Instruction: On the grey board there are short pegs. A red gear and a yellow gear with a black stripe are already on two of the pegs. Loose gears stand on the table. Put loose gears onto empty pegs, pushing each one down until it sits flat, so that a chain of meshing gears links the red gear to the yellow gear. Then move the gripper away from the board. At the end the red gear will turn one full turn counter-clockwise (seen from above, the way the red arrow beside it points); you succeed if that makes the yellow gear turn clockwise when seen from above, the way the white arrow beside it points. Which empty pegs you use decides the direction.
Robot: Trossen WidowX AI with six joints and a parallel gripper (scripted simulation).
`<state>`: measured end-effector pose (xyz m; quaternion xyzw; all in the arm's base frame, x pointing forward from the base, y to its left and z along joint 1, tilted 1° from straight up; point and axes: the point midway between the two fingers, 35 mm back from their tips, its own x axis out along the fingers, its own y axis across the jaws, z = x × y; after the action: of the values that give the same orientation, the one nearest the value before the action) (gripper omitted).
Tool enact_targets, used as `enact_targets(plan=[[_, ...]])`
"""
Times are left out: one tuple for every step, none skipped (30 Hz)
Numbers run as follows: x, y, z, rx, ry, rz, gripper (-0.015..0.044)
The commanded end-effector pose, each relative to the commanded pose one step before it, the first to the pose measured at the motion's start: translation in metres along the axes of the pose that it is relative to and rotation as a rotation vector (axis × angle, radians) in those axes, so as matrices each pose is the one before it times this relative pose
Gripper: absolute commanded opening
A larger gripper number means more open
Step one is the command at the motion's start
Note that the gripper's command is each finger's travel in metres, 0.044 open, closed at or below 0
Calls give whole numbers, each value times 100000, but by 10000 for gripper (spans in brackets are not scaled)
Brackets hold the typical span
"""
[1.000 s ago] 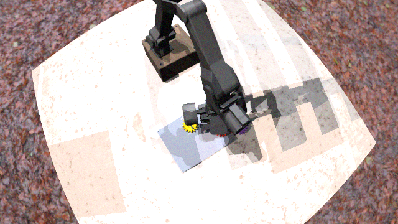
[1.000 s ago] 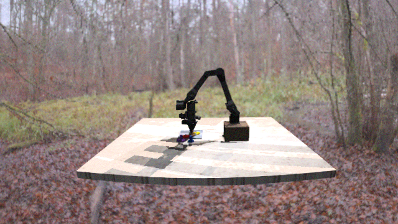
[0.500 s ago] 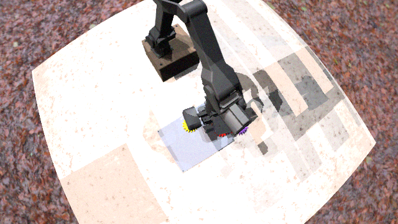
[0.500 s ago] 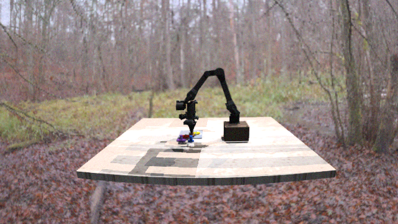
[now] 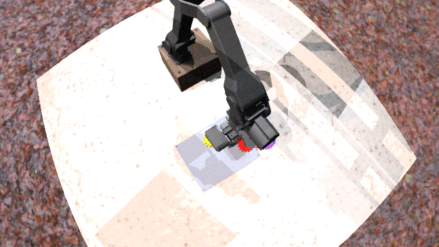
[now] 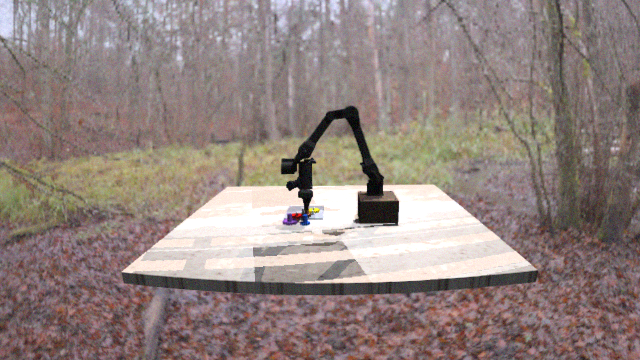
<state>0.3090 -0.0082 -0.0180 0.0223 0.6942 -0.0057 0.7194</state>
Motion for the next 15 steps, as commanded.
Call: enact_targets(plan=[[172, 60, -17, 3455, 302, 100, 0], [9, 6, -11, 1805, 1, 1, 0], [9, 3, -12, 2011, 1, 0, 0], [9, -1, -14, 2365, 1, 0, 0], [8, -5, -15, 2763, 1, 0, 0], [4, -8, -12, 2500, 1, -1, 0], [3, -11, -10, 2545, 1, -1, 0], [3, -14, -7, 2675, 1, -1, 0], [4, -16, -4, 2796, 0, -2, 0], [13, -17, -1, 2856, 0, -2, 0], [18, -17, 3, 2854, 0, -2, 0], [-29, 1, -4, -311, 0, 0, 26], [-62, 1, -8, -659, 0, 0, 52], [-76, 1, -10, -807, 0, 0, 79], [-98, 2, -14, -1035, 0, 0, 105]])
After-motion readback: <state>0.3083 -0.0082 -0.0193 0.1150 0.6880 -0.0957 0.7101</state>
